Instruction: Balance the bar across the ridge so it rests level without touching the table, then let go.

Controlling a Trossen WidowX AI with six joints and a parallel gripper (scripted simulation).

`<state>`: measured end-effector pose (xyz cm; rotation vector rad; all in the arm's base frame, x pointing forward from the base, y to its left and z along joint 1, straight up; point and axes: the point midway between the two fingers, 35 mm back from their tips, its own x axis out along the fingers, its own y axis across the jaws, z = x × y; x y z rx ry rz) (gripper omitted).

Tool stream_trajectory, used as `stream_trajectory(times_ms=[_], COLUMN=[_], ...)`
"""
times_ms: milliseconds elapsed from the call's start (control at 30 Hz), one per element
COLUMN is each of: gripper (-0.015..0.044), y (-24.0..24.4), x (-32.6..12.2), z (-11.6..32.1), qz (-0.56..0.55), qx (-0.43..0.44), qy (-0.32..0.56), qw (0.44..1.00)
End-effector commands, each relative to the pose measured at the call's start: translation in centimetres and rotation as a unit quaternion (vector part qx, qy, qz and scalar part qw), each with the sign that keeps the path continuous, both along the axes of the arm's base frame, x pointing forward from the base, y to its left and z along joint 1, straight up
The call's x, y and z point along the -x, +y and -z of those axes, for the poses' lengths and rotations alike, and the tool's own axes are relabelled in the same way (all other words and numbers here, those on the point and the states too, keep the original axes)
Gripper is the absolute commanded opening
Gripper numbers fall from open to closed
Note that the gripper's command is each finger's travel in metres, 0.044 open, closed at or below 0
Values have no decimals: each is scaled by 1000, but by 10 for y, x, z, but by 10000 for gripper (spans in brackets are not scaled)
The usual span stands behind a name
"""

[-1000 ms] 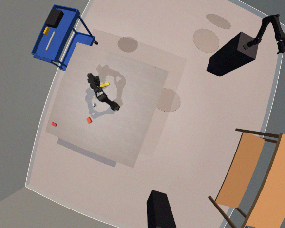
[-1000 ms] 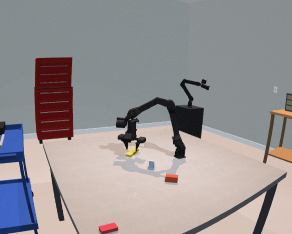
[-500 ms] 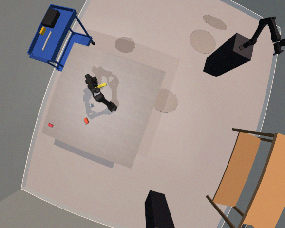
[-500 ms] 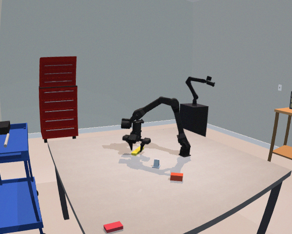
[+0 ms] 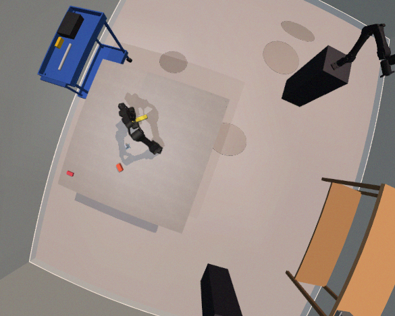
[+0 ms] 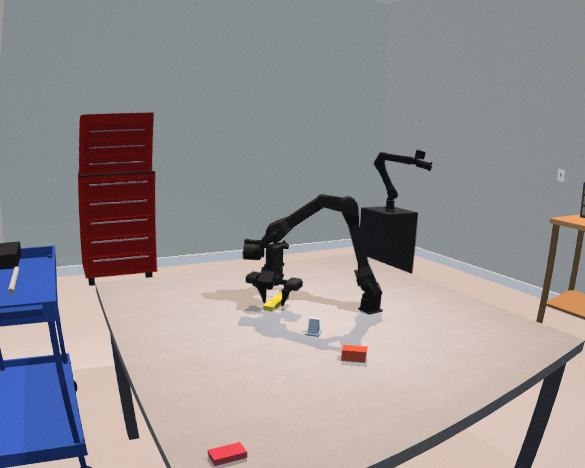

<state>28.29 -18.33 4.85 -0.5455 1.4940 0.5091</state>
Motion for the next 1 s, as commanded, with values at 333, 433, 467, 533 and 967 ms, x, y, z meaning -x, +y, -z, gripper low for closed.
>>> stream_trajectory(times_ms=[333, 433, 467, 533, 967], gripper=[105, 65, 39, 0, 0], y=[0, 0, 0, 0, -2], x=[0, 0, 0, -1, -3], z=[0, 0, -2, -6, -39], qz=[0, 0, 0, 0, -1], qx=[0, 0, 0, 0, -1], qy=[0, 0, 0, 0, -1], qw=[1000, 1000, 1000, 1000, 1000])
